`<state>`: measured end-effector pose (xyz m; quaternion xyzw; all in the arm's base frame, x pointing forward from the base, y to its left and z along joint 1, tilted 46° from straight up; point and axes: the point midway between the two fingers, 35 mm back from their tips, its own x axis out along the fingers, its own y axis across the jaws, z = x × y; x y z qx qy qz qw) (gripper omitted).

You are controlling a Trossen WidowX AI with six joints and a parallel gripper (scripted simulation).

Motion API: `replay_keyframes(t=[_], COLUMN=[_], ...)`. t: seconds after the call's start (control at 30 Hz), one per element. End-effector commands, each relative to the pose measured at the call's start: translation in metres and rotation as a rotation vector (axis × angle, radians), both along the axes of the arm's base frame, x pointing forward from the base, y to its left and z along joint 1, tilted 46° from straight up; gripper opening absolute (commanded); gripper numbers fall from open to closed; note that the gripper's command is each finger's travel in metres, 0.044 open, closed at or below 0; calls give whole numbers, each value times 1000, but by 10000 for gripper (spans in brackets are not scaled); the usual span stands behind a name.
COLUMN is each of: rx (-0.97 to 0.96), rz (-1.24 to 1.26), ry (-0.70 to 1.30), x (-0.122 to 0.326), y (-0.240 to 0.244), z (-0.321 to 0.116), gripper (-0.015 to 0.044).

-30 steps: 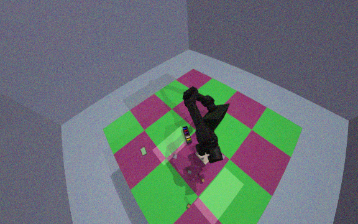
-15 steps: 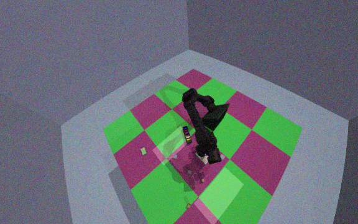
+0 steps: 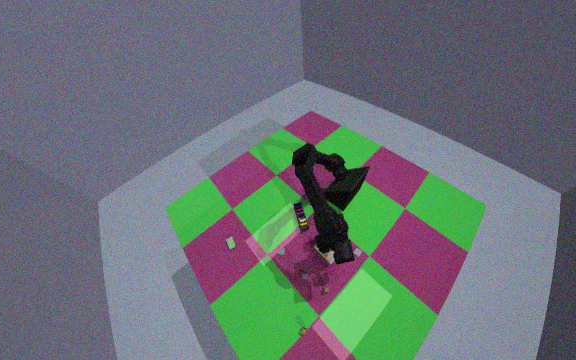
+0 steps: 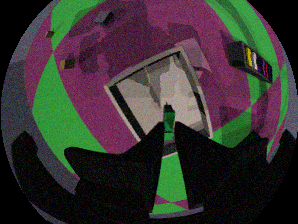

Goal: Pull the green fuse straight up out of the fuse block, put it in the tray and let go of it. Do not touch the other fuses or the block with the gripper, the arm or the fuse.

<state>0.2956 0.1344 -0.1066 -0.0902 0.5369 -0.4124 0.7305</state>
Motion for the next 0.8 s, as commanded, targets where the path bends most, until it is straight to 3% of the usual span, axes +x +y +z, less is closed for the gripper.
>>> replay_keyframes(t=[0.0,0.27,0.4,0.77], rx=[1,0,-6,-13], rz=[0,0,5,9], ry=[-1,0,5,10], x=[0,0,-4,-5], y=[0,2,26,24], z=[0,2,26,24], gripper=[131,330,330,330])
